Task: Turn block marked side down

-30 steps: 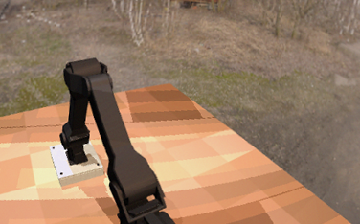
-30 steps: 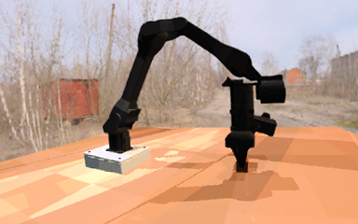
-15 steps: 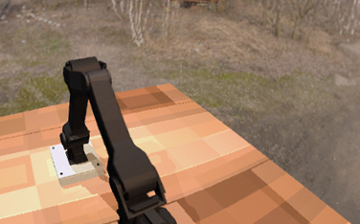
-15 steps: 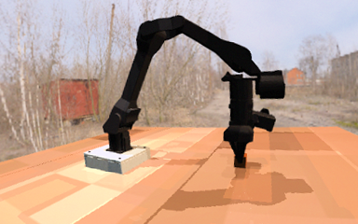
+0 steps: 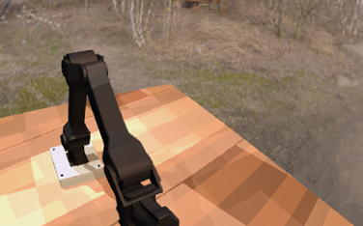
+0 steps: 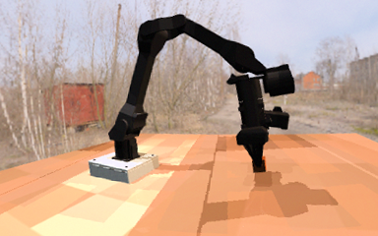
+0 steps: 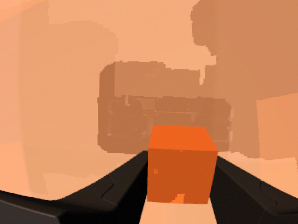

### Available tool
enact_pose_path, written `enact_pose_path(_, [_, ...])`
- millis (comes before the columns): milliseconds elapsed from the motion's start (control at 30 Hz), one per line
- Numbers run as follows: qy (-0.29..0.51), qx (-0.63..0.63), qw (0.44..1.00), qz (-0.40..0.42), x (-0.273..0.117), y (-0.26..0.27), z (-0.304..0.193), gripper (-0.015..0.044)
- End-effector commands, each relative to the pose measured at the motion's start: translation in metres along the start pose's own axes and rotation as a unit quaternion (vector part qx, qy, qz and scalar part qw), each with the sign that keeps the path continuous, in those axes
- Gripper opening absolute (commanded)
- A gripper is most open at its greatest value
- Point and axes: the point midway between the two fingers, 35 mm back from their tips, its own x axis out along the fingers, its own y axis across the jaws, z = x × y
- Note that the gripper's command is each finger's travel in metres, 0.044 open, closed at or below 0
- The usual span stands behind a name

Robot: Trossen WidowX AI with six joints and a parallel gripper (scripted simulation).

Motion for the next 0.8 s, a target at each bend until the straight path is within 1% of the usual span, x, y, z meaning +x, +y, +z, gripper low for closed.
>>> enact_pose_path(0, [-0.028, -0.001, 1.0, -0.002, 0.0023, -0.0005, -0.0016, 0.0])
enact_pose_path(767, [-0.196, 0.0, 0.981, -0.001, 0.0038, -0.0008, -0.0092, 0.0])
